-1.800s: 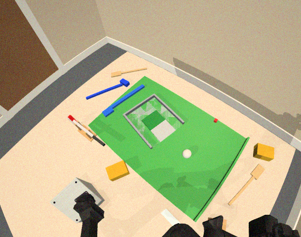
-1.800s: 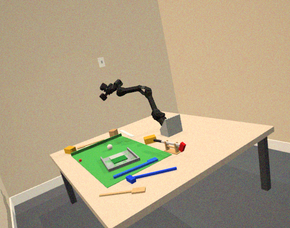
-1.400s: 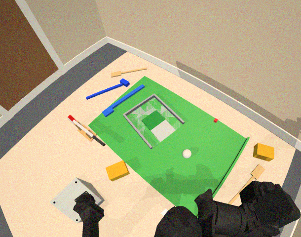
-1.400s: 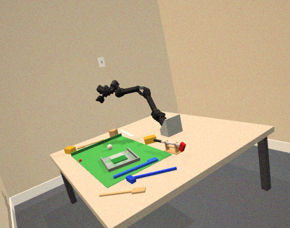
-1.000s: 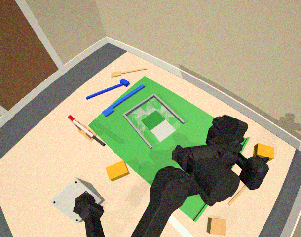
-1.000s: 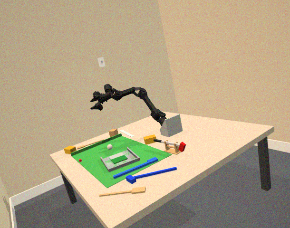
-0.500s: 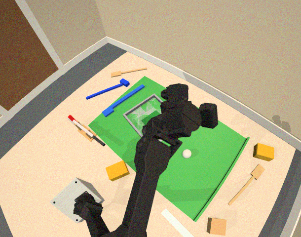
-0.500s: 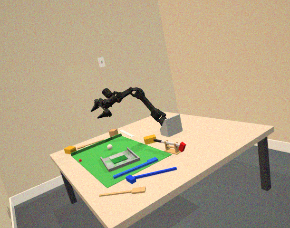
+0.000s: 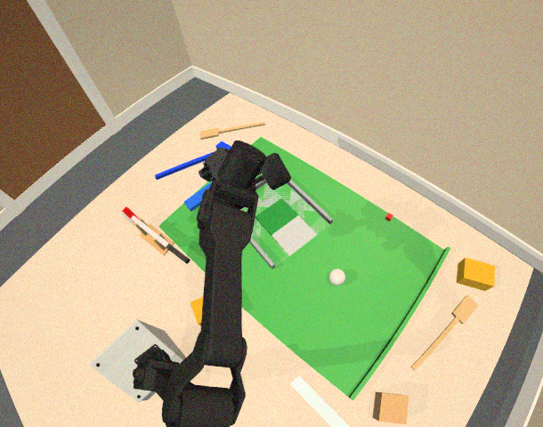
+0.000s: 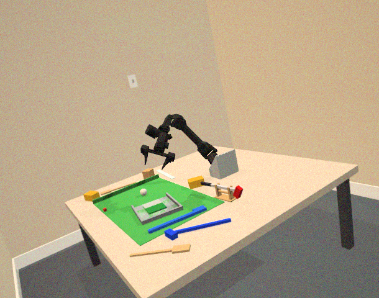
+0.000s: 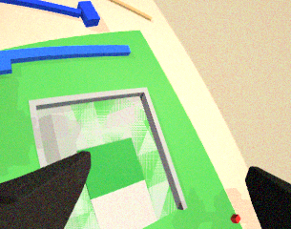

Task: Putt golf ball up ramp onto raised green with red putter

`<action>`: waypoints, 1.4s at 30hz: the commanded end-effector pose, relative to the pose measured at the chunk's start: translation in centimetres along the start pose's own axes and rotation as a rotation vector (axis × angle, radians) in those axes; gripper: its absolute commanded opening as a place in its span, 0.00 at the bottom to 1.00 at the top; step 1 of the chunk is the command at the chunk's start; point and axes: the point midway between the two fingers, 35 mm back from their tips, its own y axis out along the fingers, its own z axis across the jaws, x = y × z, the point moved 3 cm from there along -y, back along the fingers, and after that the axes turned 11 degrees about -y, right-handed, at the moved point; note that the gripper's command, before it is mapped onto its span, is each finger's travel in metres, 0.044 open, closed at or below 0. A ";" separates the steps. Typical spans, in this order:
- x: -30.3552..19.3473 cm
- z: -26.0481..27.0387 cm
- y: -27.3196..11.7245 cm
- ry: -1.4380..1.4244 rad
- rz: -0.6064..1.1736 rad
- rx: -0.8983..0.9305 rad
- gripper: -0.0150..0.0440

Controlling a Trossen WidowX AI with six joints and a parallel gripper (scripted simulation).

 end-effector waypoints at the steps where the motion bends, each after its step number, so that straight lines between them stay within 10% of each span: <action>1: 2.3 6.6 1.1 -0.116 -0.013 0.210 1.00; 14: 2.7 23.9 -2.3 -0.443 0.106 0.794 1.00; 42: 0.8 26.6 0.8 -0.450 0.114 0.807 1.00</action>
